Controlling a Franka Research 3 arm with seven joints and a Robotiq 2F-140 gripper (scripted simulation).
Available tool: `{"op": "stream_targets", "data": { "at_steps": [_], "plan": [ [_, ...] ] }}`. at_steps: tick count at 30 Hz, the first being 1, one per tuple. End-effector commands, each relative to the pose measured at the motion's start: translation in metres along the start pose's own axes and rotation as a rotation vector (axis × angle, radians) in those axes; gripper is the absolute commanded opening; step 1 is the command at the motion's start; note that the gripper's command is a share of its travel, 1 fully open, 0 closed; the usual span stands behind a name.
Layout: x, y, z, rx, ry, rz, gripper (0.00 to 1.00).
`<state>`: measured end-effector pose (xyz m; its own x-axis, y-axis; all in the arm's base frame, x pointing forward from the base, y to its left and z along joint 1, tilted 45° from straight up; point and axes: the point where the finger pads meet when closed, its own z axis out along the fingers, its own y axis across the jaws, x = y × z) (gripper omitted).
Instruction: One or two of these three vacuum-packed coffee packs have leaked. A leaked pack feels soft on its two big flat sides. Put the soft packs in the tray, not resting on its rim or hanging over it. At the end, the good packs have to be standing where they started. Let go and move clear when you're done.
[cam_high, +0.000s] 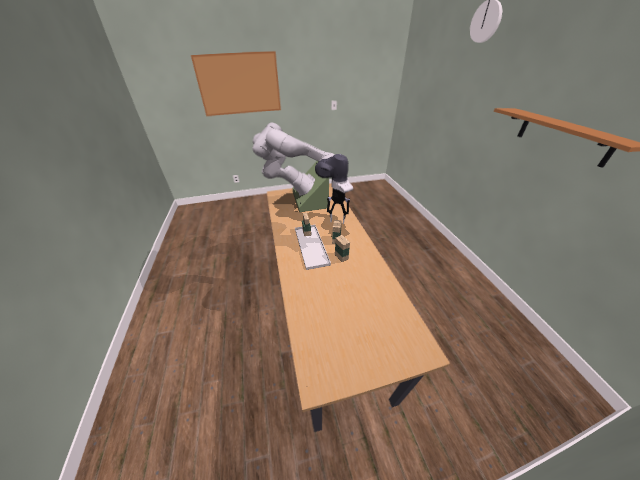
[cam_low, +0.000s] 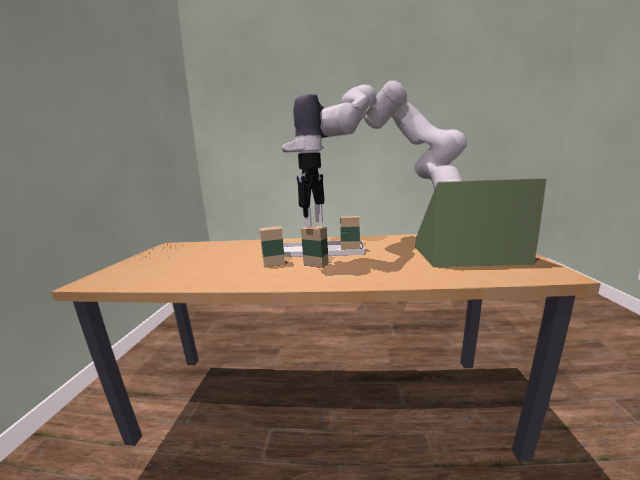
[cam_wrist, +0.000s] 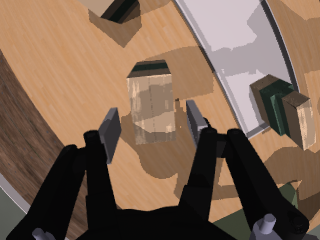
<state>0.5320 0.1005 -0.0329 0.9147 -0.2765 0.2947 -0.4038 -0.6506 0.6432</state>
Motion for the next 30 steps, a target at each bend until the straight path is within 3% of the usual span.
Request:
{"op": "stream_targets", "data": {
  "at_steps": [1, 11, 30],
  "plan": [
    [0.001, -0.001, 0.001, 0.002, 0.003, 0.004, 0.53],
    [0.001, -0.001, 0.011, 0.002, 0.003, 0.004, 0.53],
    [0.001, -0.001, 0.049, 0.002, 0.003, 0.004, 0.53]
  ]
}}
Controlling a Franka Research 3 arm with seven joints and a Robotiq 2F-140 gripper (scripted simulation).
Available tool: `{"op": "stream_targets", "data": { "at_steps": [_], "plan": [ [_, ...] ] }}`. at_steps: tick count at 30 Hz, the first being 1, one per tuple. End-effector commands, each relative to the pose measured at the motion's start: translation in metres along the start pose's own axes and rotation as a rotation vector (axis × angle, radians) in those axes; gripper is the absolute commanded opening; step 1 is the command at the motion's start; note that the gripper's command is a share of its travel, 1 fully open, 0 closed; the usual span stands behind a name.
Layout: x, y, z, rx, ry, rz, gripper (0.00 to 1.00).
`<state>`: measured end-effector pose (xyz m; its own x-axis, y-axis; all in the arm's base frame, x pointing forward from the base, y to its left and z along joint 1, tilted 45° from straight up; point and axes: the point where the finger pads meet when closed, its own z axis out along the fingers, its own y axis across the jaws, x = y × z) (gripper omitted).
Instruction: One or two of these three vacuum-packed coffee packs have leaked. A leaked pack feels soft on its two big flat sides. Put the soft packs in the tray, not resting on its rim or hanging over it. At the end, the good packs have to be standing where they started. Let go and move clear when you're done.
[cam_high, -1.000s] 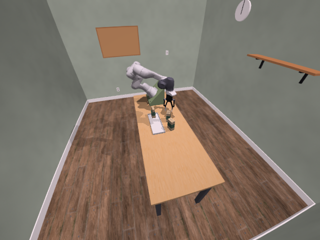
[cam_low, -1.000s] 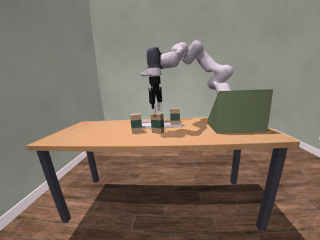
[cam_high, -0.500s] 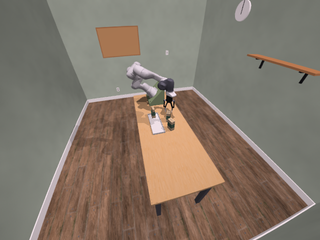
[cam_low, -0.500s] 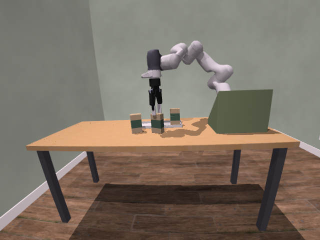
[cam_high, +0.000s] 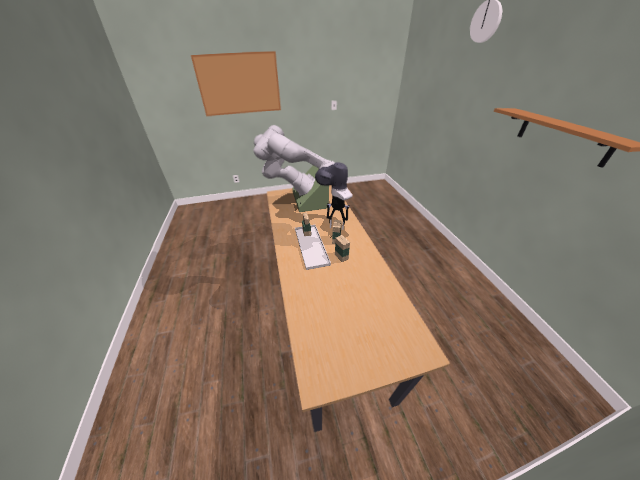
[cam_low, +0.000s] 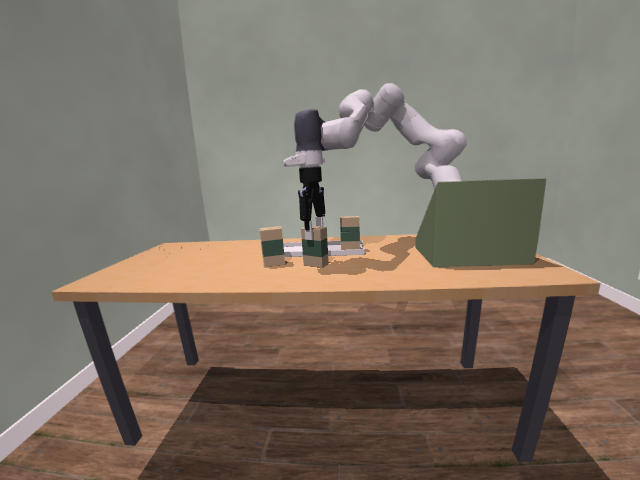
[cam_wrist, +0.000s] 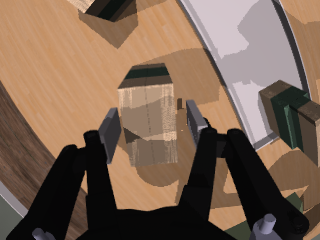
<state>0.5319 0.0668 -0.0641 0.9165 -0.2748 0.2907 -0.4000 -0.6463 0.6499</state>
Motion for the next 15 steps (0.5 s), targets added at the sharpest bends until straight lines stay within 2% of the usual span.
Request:
{"op": "stream_targets", "data": {
  "at_steps": [1, 15],
  "plan": [
    [0.001, -0.003, 0.006, 0.009, 0.004, 0.008, 0.53],
    [0.001, -0.003, 0.017, 0.009, 0.004, 0.008, 0.53]
  ]
}}
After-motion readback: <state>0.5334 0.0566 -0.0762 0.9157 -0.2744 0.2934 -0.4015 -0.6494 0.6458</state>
